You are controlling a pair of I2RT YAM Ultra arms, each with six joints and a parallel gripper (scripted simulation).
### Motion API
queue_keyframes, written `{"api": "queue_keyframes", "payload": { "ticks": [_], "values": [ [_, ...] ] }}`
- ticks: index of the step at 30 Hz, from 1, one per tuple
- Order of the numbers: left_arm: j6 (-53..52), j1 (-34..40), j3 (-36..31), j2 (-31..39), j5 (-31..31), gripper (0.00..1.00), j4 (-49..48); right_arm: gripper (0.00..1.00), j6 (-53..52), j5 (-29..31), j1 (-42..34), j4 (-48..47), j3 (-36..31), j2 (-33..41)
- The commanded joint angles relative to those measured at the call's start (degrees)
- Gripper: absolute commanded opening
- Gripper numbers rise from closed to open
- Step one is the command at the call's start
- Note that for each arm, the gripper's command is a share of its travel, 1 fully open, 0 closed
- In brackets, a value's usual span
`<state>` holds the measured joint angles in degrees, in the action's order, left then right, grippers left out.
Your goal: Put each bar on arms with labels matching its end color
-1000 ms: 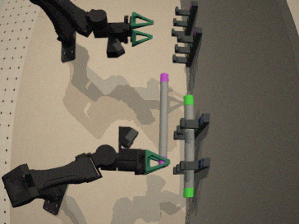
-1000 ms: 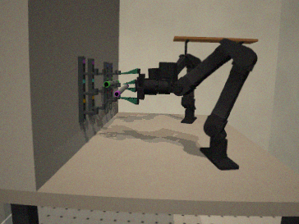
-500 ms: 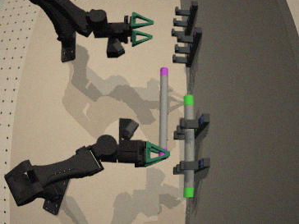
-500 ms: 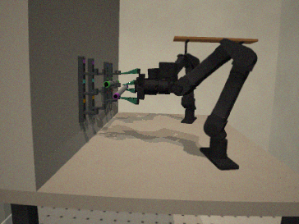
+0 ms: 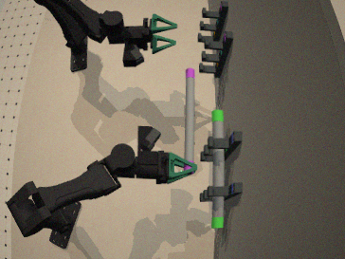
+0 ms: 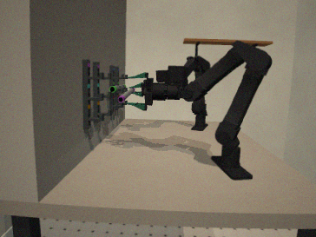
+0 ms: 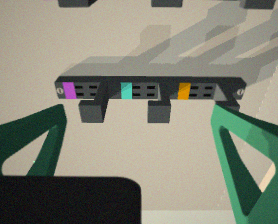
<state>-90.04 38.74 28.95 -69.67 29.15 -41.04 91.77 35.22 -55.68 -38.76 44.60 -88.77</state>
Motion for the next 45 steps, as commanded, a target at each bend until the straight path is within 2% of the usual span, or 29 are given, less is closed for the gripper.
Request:
{"api": "queue_keyframes", "payload": {
  "ticks": [1, 35, 45],
  "values": [
    [0.0, 0.5, -0.6, -0.4, 0.3, 1.00, -0.6, 0.00, -1.6, 1.9, -1.3, -1.9, 3.5, 0.2],
    [0.0, 0.5, -0.6, -0.4, 0.3, 1.00, -0.6, 0.00, -1.6, 9.4, -8.8, 2.3, 14.2, -6.3],
    [0.0, 0.5, -0.6, -0.4, 0.3, 1.00, -0.6, 0.00, -1.6, 9.3, -8.7, 2.3, 14.5, -6.7]
  ]
}}
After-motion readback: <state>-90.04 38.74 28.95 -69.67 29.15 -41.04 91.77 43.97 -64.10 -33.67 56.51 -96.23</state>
